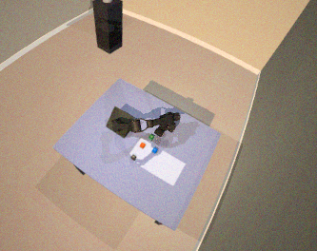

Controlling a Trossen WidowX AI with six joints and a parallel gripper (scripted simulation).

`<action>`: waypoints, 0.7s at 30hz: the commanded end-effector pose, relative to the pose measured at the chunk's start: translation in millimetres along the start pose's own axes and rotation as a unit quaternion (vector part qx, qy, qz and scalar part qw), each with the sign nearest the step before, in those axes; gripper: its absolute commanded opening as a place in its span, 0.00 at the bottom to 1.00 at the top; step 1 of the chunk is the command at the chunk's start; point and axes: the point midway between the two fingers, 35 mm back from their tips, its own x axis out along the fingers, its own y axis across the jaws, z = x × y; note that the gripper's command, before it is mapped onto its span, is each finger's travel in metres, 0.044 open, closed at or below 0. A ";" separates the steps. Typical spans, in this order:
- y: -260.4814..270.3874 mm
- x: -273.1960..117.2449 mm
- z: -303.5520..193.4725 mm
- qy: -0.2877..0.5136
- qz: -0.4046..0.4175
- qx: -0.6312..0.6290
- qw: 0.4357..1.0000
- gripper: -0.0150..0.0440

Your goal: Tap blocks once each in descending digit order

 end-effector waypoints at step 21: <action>-1.2 10.2 -0.4 0.001 -0.002 -0.001 1.000 0.29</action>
